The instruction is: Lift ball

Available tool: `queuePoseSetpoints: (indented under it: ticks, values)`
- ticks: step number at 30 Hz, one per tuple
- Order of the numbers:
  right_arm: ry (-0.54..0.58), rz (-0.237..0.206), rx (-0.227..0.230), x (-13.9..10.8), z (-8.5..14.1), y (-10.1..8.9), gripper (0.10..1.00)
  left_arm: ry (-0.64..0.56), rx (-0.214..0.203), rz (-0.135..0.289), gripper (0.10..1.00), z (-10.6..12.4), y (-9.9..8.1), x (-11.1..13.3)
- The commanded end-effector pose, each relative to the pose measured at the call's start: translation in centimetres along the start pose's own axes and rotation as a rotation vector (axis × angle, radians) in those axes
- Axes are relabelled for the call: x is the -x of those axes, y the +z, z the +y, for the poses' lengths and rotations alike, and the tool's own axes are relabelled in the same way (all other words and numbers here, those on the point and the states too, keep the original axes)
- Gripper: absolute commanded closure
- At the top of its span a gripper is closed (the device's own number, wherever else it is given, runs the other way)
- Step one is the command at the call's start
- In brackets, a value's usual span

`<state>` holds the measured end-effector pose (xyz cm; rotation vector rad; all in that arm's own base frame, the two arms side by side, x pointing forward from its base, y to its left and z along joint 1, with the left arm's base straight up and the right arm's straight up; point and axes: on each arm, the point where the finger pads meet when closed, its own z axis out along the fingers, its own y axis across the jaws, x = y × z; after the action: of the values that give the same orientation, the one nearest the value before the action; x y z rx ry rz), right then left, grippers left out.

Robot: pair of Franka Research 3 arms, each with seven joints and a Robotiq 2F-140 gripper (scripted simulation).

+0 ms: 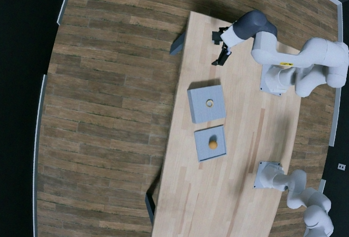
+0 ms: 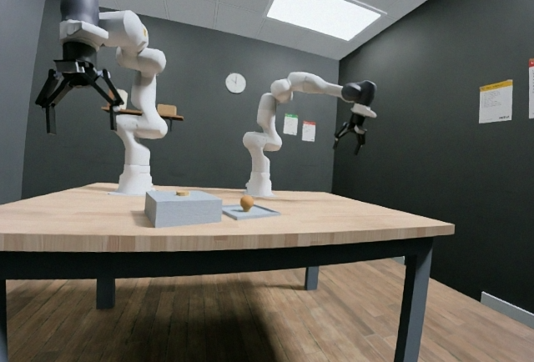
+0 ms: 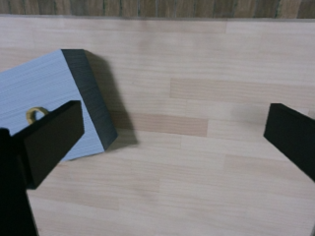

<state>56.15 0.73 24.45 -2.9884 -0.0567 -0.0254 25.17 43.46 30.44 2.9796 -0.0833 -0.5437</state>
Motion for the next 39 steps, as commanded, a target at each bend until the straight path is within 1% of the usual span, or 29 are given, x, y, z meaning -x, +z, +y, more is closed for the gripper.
queuePoseSetpoints:
  ticks: [1,10,12,13,21,27,29,31,39]
  values:
    - [0.0,0.0,0.0,0.0,0.0,0.0,0.098,-0.088,0.01,0.044,0.098,-1.2,-0.3,1.5]
    - [0.0,0.0,0.0,0.0,0.0,0.0,0.098,-0.256,0.029,0.129,0.098,-4.2,-0.9,6.9]
    - [0.0,0.0,0.0,0.0,0.0,0.0,0.098,-0.256,0.029,0.129,0.098,-4.2,-0.9,6.9]
    - [0.0,0.0,0.0,0.0,0.0,0.0,0.098,-0.303,0.033,0.151,0.098,-5.0,-1.0,8.5]
    - [0.0,0.0,0.0,0.0,0.0,0.0,0.098,-0.435,0.042,0.214,0.098,-6.8,-1.3,13.1]
    - [0.0,0.0,0.0,0.0,0.0,0.0,0.098,-0.538,0.045,0.26,0.098,-7.9,-1.5,16.9]
    - [0.0,0.0,0.0,0.0,0.0,0.0,0.098,-0.538,0.045,0.26,0.098,-7.9,-1.5,16.9]
    - [0.0,0.0,0.0,0.0,0.0,0.0,0.098,-0.595,0.046,0.285,0.098,-8.5,-1.6,19.1]
    - [0.0,0.0,0.0,0.0,0.0,0.0,0.098,-0.717,0.044,0.335,0.098,-9.3,-1.9,23.8]
